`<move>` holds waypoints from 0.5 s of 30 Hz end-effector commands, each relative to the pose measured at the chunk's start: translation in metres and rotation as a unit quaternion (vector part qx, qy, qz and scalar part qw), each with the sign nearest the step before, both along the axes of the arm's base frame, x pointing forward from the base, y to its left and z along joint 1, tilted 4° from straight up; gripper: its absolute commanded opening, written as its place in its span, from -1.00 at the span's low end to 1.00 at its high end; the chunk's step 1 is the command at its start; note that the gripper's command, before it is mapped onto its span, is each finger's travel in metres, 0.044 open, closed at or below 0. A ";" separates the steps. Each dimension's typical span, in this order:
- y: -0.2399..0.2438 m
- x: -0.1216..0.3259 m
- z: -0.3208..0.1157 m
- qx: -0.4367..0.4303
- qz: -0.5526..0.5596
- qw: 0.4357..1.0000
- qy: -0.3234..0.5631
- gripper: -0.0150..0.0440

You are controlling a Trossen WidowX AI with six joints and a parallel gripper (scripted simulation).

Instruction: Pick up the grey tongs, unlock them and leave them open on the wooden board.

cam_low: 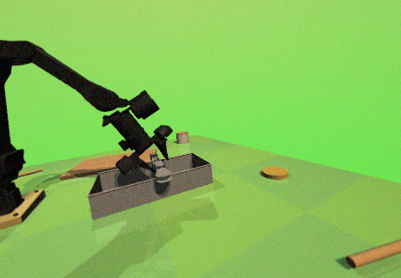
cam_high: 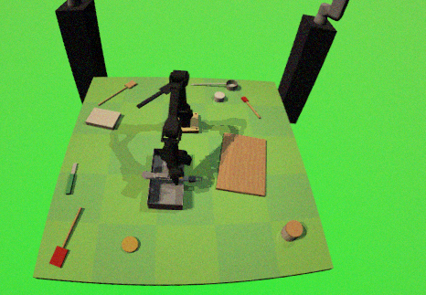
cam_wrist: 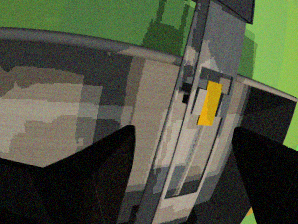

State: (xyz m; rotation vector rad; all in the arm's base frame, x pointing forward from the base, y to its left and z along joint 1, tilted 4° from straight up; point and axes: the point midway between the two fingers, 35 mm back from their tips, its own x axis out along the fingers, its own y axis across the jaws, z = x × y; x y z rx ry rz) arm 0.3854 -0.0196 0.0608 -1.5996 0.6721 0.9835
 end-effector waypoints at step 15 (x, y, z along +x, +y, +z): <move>0.001 0.005 -0.012 0.000 0.000 1.000 0.000 -0.03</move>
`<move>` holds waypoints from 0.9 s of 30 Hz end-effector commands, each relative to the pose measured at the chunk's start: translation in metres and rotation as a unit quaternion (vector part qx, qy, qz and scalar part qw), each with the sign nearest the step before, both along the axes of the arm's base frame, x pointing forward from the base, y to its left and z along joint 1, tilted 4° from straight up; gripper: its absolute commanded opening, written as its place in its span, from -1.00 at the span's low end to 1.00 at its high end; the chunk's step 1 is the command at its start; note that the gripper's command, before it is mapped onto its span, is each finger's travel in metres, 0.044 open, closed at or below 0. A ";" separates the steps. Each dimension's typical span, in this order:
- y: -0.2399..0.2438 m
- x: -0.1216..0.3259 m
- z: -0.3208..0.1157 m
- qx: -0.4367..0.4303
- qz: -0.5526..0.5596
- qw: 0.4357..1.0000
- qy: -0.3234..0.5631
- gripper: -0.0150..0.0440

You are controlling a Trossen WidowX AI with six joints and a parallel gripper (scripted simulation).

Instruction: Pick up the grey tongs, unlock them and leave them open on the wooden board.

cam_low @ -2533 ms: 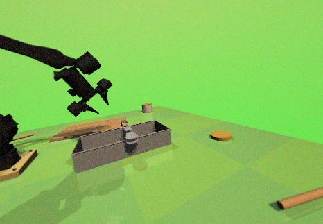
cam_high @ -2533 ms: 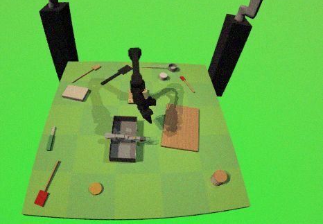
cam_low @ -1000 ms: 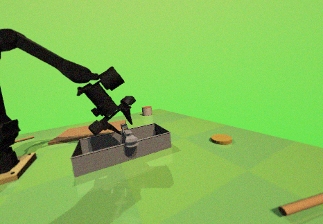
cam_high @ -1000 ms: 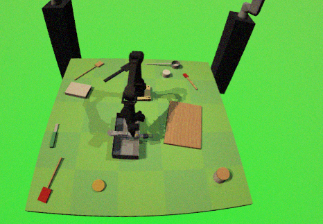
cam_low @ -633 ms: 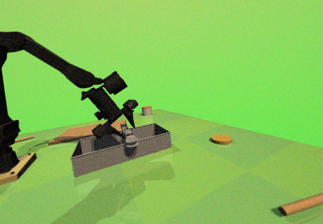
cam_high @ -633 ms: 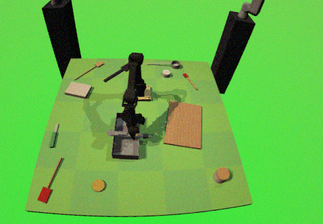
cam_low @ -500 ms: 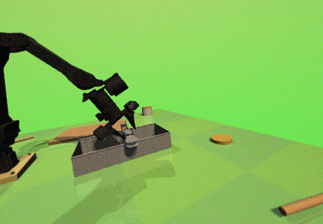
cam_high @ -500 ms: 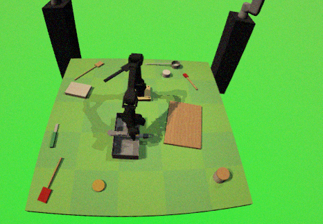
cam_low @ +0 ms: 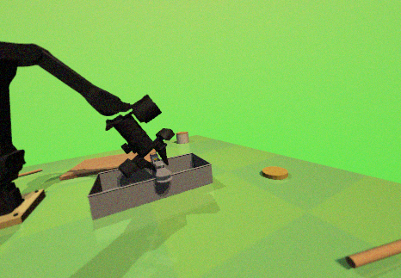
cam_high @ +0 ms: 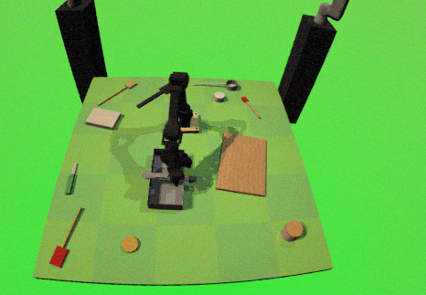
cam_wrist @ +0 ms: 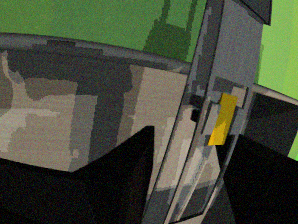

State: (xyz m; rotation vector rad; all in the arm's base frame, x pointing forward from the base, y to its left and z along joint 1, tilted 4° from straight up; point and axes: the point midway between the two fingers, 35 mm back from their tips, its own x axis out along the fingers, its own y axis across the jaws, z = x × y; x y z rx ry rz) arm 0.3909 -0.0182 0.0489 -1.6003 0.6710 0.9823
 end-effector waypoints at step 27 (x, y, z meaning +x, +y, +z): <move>0.005 -0.001 0.077 0.000 -0.003 1.000 0.001 -1.00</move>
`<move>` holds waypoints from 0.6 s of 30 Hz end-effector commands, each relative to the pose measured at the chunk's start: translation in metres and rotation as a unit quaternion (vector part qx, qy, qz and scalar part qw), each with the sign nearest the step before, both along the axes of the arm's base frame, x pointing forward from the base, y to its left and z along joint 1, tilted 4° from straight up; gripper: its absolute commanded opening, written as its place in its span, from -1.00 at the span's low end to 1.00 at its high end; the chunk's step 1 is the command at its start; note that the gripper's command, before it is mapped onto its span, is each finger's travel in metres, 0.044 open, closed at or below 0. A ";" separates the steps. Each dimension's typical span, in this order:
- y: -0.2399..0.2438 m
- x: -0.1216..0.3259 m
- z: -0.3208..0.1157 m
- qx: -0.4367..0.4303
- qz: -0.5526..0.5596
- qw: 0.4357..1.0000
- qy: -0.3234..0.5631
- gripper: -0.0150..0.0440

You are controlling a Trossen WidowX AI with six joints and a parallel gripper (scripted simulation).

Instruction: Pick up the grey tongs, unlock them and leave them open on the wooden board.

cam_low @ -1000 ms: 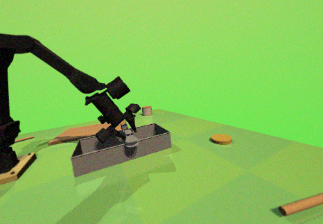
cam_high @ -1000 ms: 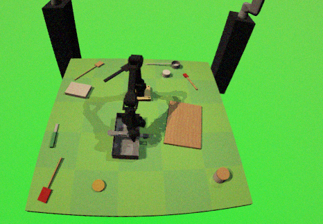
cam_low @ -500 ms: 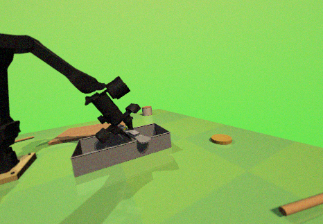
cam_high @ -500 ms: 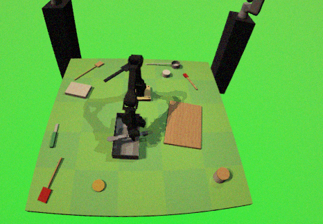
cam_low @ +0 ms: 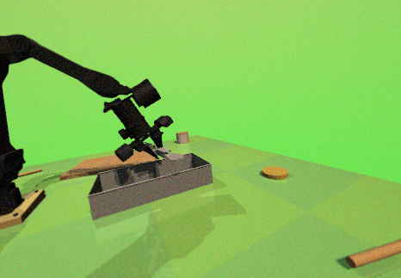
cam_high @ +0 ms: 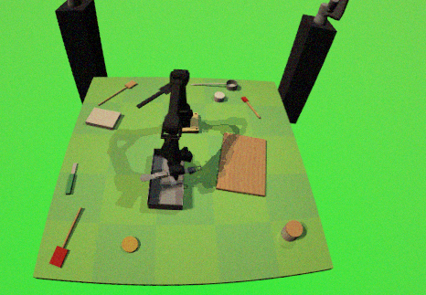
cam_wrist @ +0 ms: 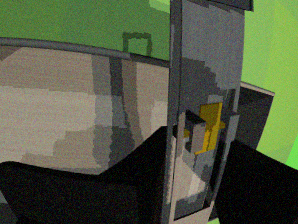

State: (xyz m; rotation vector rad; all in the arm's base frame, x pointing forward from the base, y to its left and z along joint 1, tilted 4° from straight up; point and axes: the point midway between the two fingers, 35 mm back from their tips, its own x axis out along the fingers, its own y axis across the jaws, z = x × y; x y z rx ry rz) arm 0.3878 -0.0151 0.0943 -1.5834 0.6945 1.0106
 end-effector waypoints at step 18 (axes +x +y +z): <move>0.003 0.002 0.029 0.001 -0.020 1.000 0.016 -1.00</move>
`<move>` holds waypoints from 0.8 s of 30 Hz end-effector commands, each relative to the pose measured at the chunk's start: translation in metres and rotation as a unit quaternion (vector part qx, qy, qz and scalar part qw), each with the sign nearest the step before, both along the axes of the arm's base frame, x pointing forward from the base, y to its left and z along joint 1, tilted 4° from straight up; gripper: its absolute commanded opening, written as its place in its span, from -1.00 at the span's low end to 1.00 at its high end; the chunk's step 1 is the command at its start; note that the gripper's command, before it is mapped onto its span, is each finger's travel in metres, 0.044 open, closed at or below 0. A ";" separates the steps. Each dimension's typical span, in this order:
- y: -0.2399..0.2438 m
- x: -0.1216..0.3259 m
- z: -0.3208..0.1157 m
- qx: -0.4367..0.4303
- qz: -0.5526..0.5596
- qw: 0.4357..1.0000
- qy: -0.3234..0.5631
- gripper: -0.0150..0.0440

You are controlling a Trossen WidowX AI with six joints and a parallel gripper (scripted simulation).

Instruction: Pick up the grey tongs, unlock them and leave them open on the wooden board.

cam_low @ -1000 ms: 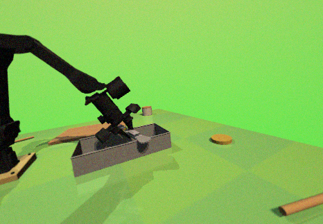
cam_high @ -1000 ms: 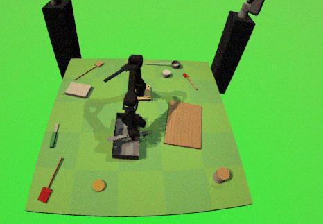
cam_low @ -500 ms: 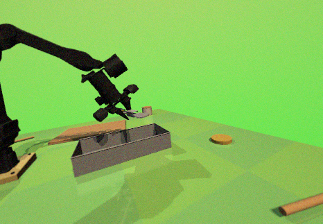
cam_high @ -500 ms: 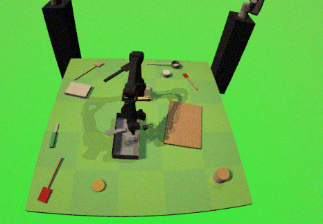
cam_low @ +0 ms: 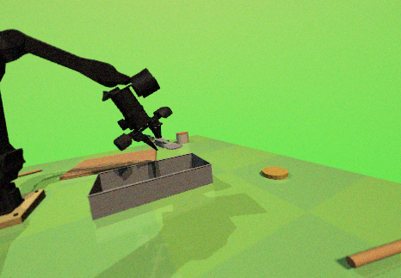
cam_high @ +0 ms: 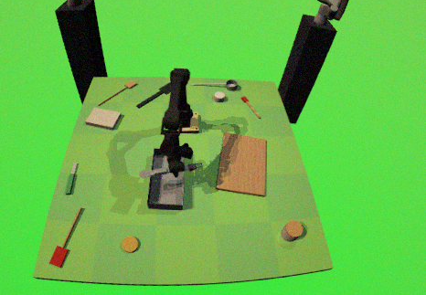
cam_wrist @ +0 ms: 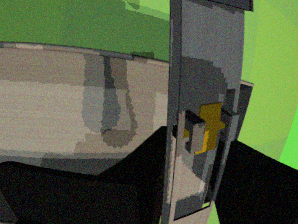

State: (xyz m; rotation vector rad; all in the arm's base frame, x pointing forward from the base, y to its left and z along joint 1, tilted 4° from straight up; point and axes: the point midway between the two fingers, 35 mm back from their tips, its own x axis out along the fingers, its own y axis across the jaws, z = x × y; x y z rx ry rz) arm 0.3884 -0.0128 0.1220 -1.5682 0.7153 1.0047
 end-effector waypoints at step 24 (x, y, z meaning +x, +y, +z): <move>0.005 -0.006 -0.002 -0.017 -0.109 0.977 0.184 -1.00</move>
